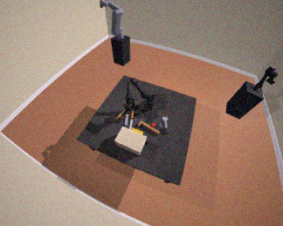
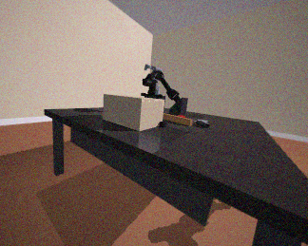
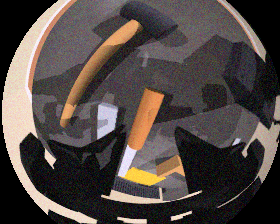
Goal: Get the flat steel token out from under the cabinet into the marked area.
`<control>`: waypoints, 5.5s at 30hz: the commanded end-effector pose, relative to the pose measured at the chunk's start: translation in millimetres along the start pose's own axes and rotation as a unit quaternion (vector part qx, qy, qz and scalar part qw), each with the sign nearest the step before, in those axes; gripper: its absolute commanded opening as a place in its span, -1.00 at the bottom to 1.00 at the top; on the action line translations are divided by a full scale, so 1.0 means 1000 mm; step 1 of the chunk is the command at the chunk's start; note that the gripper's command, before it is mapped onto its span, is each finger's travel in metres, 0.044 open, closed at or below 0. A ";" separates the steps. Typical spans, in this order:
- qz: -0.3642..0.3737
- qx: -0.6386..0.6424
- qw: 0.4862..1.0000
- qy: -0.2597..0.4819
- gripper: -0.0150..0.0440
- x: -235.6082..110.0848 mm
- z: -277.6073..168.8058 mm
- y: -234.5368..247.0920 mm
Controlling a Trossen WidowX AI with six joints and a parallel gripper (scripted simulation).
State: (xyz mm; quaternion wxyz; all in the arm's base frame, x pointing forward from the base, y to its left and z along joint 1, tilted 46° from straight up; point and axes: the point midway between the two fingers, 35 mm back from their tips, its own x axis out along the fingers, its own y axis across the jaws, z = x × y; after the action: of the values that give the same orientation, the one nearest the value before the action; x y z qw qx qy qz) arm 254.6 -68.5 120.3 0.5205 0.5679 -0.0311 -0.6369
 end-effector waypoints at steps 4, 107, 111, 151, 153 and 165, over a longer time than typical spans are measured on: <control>0.001 -0.030 1.000 -0.002 0.42 0.000 0.001 0.000; 0.001 -0.422 0.907 -0.002 0.42 0.000 -0.001 0.000; 0.001 -0.436 0.900 -0.002 0.42 0.000 -0.001 0.000; 0.000 -0.572 0.821 -0.002 0.42 0.000 -0.001 0.000; 0.000 -0.578 0.816 -0.002 0.42 0.000 -0.001 0.000; 0.000 -0.616 0.788 -0.002 0.42 0.000 -0.001 -0.001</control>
State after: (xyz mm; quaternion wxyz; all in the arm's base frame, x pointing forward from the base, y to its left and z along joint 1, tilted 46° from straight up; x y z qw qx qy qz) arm 255.2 -66.9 119.7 0.7584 0.1387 0.3592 -0.5258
